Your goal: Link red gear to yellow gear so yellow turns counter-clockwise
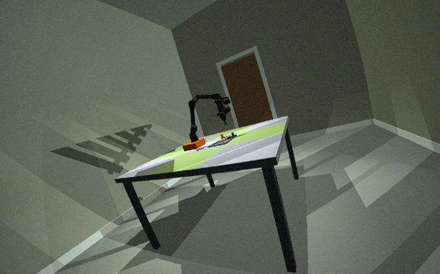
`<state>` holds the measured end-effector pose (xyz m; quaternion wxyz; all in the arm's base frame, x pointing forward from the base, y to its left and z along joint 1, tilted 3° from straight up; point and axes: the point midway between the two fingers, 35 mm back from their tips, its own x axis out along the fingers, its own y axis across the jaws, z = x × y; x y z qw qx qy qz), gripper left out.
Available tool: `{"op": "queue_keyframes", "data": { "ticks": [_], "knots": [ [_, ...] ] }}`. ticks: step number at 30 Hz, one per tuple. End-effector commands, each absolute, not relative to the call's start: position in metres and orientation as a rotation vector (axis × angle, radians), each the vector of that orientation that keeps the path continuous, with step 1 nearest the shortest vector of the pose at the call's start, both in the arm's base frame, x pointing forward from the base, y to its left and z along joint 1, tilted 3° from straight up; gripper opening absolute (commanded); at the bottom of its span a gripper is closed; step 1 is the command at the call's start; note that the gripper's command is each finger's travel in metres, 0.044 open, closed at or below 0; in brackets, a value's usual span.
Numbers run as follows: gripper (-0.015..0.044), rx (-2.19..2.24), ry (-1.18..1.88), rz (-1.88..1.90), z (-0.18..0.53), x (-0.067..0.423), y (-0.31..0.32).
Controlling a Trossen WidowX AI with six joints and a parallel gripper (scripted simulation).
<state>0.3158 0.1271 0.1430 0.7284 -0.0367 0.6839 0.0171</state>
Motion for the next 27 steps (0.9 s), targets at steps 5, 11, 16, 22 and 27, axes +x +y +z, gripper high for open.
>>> {"op": "queue_keyframes", "data": {
  "ticks": [5, 11, 16, 22, 27],
  "knots": [
    [0.0, -0.084, 1.513, 0.042, 0.133, 0.321, 0.108],
    [0.0, -0.085, 1.513, 0.041, 0.126, 0.325, 0.093],
    [0.0, -0.086, 1.513, 0.041, 0.121, 0.328, 0.081],
    [0.0, -0.087, 1.513, 0.04, 0.115, 0.33, 0.066],
    [0.0, -0.088, 1.512, 0.039, 0.11, 0.332, 0.054]
  ]
}}
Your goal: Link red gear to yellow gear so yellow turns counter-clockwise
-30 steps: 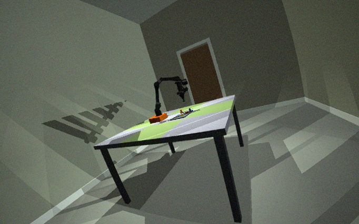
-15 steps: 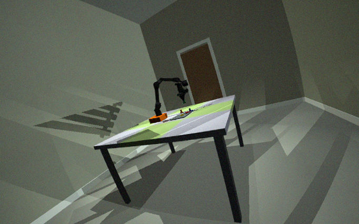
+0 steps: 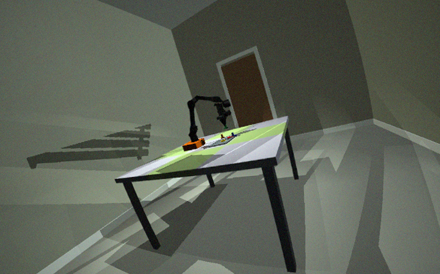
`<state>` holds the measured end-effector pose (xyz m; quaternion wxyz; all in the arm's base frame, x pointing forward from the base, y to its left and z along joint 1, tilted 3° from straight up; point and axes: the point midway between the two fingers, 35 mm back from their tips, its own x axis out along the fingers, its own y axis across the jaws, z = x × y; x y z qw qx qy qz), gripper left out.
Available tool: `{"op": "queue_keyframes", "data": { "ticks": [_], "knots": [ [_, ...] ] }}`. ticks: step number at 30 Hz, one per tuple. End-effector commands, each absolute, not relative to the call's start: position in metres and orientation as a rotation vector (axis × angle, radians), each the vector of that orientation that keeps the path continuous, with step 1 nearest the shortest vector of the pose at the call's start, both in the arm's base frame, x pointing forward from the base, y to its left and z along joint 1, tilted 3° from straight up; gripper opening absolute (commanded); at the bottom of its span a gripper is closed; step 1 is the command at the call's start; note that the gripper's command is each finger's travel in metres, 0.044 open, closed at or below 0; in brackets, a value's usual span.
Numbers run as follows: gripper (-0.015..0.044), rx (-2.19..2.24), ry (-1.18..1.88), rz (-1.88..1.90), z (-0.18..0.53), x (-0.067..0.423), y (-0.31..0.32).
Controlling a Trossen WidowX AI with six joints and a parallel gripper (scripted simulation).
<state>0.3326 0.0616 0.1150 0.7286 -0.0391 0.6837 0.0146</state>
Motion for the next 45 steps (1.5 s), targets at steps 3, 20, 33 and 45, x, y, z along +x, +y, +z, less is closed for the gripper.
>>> {"op": "queue_keyframes", "data": {
  "ticks": [3, 20, 33, 45],
  "knots": [
    [0.0, -0.089, 1.512, 0.038, 0.107, 0.332, 0.047],
    [0.0, -0.092, 1.512, 0.035, 0.089, 0.332, 0.005],
    [0.0, -0.094, 1.512, 0.032, 0.08, 0.329, -0.018],
    [0.0, -0.094, 1.512, 0.032, 0.083, 0.328, -0.018]
  ]
}}
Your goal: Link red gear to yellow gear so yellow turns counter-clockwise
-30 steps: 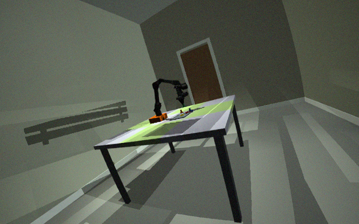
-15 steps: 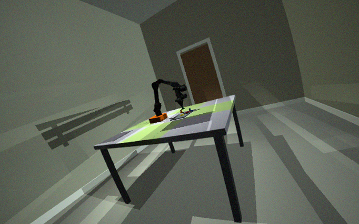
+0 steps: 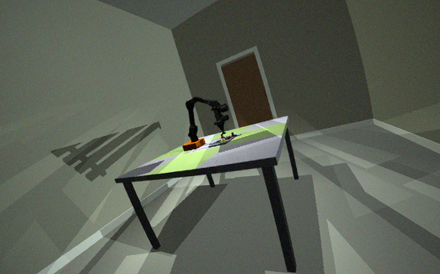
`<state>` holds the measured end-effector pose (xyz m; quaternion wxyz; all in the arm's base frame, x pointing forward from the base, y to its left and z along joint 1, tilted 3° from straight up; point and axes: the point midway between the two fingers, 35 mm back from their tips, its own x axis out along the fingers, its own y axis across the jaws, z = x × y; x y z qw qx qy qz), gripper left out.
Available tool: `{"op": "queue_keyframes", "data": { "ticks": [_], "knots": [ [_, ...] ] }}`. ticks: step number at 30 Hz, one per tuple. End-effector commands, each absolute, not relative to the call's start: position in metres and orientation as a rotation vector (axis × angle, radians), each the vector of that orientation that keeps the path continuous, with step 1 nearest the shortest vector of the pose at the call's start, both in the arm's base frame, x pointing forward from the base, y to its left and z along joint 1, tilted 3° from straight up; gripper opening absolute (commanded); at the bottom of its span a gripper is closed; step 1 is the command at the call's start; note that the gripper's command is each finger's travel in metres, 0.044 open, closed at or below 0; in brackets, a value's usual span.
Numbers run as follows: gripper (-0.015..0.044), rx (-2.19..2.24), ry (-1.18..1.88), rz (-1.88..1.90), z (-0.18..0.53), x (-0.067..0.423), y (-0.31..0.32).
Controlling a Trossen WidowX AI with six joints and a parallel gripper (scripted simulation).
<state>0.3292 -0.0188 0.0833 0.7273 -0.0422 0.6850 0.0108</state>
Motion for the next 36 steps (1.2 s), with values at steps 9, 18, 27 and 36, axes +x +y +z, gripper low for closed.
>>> {"op": "queue_keyframes", "data": {
  "ticks": [9, 18, 27, 36],
  "knots": [
    [0.0, -0.101, 1.512, 0.039, 0.083, 0.329, -0.018],
    [0.0, -0.233, 1.507, 0.164, 0.072, 0.329, -0.018],
    [0.0, -0.259, 1.506, 0.188, 0.059, 0.33, -0.02],
    [0.0, -0.116, 1.512, 0.052, 0.047, 0.331, -0.019]
  ]
}}
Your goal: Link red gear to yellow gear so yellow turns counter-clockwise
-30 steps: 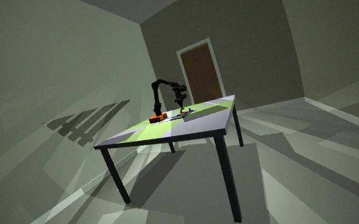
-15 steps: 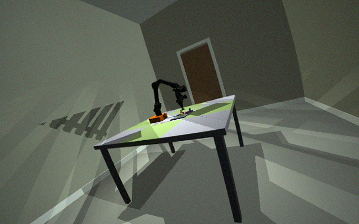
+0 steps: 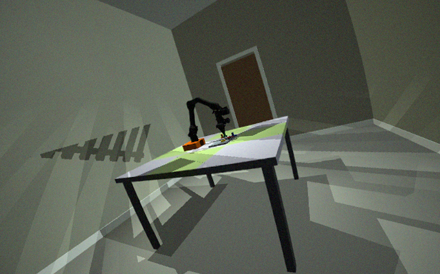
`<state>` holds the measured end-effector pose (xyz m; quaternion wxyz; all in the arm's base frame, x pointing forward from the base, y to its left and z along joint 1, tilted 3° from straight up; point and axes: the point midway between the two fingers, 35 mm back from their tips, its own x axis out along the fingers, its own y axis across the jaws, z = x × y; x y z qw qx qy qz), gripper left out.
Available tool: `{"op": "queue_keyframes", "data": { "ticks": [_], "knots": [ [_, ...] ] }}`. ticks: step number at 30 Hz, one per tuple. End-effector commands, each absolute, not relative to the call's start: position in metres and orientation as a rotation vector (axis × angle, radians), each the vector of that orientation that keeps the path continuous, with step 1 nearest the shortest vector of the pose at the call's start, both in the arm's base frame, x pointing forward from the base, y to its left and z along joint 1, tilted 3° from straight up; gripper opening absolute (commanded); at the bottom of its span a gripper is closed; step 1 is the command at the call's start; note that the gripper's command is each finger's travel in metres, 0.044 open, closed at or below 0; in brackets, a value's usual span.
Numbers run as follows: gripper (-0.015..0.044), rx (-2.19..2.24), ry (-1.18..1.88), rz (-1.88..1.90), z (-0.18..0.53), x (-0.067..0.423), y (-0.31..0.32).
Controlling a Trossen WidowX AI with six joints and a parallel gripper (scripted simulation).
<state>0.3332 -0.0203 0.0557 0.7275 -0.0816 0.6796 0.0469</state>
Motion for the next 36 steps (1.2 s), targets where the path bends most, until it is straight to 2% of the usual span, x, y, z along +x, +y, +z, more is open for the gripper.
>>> {"op": "queue_keyframes", "data": {
  "ticks": [1, 10, 17, 36],
  "knots": [
    [0.0, -0.093, 1.512, 0.031, 0.045, 0.331, -0.019],
    [0.0, 0.085, 1.506, -0.137, 0.032, 0.331, -0.021],
    [0.0, 0.073, 1.507, -0.126, 0.038, 0.331, -0.02],
    [0.0, -0.286, 1.503, 0.213, 0.044, 0.331, -0.021]
  ]
}}
